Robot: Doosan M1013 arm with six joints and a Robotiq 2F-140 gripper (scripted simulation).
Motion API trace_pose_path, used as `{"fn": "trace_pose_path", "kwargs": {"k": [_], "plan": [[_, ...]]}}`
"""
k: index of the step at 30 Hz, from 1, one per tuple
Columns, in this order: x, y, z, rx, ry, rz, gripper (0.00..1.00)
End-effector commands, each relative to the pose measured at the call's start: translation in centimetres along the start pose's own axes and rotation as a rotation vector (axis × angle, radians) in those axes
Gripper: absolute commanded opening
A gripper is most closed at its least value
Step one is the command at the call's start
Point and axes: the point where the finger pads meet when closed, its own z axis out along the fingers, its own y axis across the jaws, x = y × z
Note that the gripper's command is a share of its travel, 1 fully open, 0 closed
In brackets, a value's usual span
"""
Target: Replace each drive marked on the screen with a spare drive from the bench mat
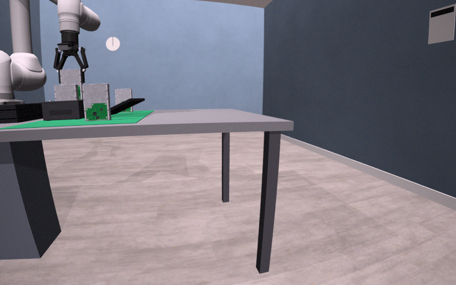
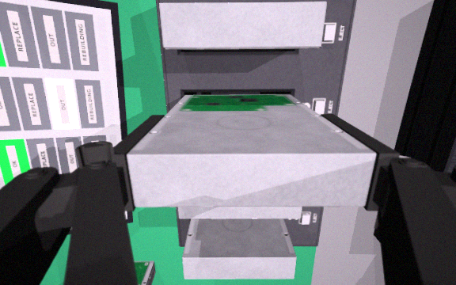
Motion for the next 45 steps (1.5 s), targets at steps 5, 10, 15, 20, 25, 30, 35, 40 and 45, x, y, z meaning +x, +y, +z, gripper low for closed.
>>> {"fn": "trace_pose_path", "kwargs": {"k": [5, 10, 15, 20, 25, 30, 35, 40, 45], "plan": [[0.0, -0.1, 0.3, 0.001, 0.000, 0.000, 0.10], [0.0, -0.1, 0.4, 0.001, 0.000, 0.000, 0.10], [0.0, -0.1, 0.7, 0.001, 0.000, 0.000, 0.10], [0.0, -0.1, 0.9, 0.001, 0.000, 0.000, 0.10], [0.0, -0.1, 1.0, 0.001, 0.000, 0.000, 0.10], [0.0, -0.1, 1.1, 0.001, 0.000, 0.000, 0.10], [0.0, -0.1, 1.1, 0.001, 0.000, 0.000, 0.10], [0.0, -0.1, 1.2, 0.001, 0.000, 0.000, 0.10], [0.0, -0.1, 1.2, 0.001, 0.000, 0.000, 0.10]]}}
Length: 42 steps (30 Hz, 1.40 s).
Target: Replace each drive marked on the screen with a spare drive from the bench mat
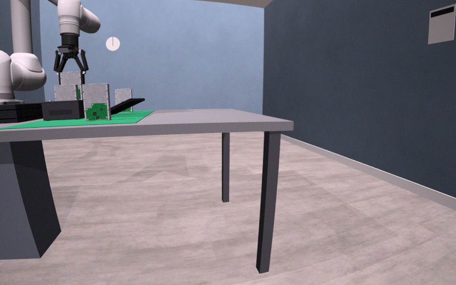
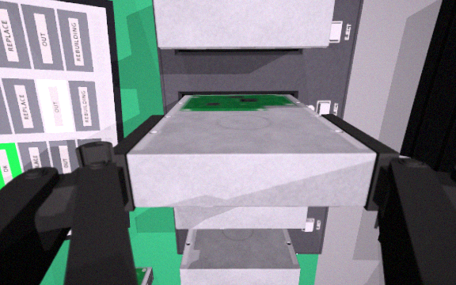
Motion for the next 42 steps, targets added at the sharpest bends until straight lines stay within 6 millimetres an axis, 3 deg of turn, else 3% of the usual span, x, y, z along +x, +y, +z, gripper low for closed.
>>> {"fn": "trace_pose_path", "kwargs": {"k": [1, 42], "plan": [[0.00, -0.06, -0.06, 0.001, 0.000, 0.000, 0.10], [0.00, -0.06, 0.75, 0.001, 0.000, 0.000, 0.10]]}}
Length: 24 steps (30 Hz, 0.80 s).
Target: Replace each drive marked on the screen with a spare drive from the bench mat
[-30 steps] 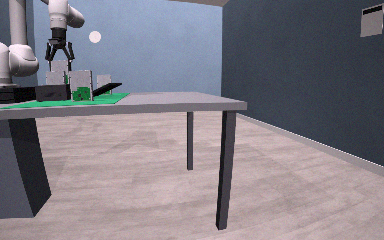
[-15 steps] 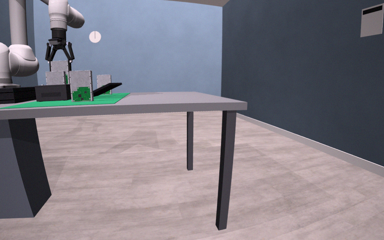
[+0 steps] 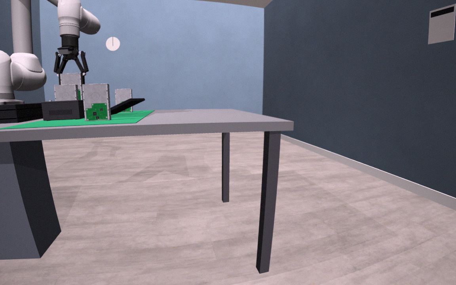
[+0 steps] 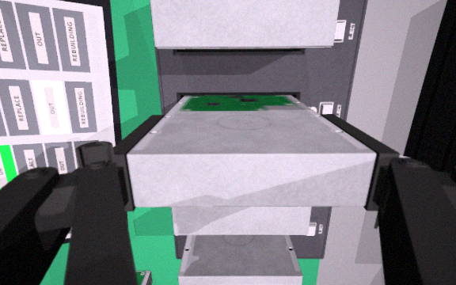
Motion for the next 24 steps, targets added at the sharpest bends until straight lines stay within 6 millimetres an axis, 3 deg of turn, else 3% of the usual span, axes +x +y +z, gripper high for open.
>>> {"fn": "trace_pose_path", "kwargs": {"k": [1, 24], "plan": [[0.0, -0.1, 0.1, 0.001, 0.000, 0.000, 0.10], [0.0, -0.1, 1.8, 0.001, 0.000, 0.000, 0.10]]}}
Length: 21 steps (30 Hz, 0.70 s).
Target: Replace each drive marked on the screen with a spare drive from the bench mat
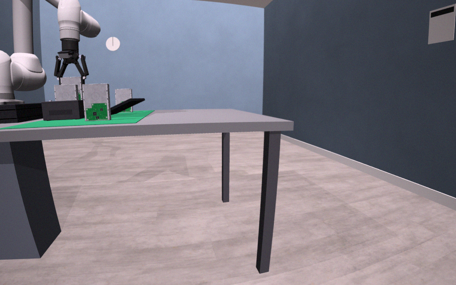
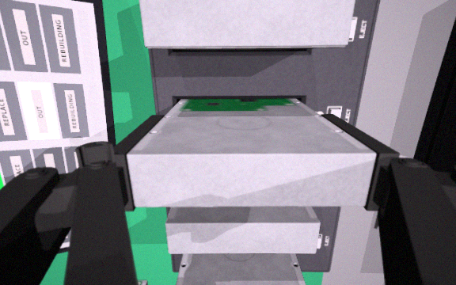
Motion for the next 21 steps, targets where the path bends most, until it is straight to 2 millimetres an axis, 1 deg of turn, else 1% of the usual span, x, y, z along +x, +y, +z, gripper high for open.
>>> {"fn": "trace_pose_path", "kwargs": {"k": [1, 21], "plan": [[0.0, -0.1, 0.1, 0.001, 0.000, 0.000, 0.10], [0.0, -0.1, 1.9, 0.001, 0.000, 0.000, 0.10]]}}
